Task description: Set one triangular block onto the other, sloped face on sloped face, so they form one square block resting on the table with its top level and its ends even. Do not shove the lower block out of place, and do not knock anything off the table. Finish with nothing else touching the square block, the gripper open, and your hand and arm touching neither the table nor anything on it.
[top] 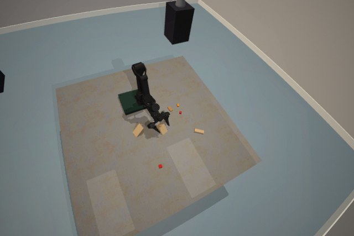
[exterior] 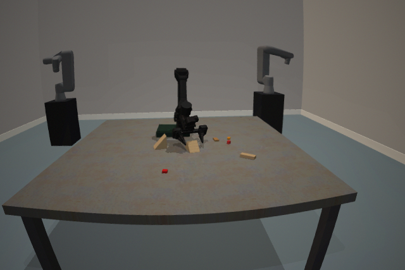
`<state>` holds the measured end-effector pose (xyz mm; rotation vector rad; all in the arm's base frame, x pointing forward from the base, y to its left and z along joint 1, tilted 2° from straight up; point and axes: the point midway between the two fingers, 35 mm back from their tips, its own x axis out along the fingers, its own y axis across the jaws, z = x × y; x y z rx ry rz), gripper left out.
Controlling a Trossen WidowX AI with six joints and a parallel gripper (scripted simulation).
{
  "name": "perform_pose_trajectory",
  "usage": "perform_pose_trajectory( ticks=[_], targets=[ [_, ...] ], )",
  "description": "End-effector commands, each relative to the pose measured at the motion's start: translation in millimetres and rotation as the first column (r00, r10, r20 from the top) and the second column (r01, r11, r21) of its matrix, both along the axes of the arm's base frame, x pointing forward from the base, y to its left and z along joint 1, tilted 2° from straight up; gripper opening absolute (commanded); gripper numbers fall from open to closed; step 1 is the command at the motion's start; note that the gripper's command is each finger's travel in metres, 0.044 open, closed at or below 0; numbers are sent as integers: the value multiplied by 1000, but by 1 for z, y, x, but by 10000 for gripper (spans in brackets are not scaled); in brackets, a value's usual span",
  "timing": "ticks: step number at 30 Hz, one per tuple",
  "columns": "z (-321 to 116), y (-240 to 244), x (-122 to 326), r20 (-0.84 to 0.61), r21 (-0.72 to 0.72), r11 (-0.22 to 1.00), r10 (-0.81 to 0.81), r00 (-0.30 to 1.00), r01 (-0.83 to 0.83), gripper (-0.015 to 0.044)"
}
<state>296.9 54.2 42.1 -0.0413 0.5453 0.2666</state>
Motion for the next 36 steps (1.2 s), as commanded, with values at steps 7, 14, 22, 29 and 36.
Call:
perform_pose_trajectory(
  ticks=[7,14,22,29,36],
  targets=[
    [98,-3,0,35,3,1000,2,999,-2,440],
    [99,-4,-1,35,3,1000,2,999,-2,440],
    [88,0,20,-172,-33,999,-4,985,-2,440],
    [79,5,37,-477,-101,994,-16,879,-36,440],
    [72,8,43,-729,-162,982,-50,683,-101,440]
  ],
)
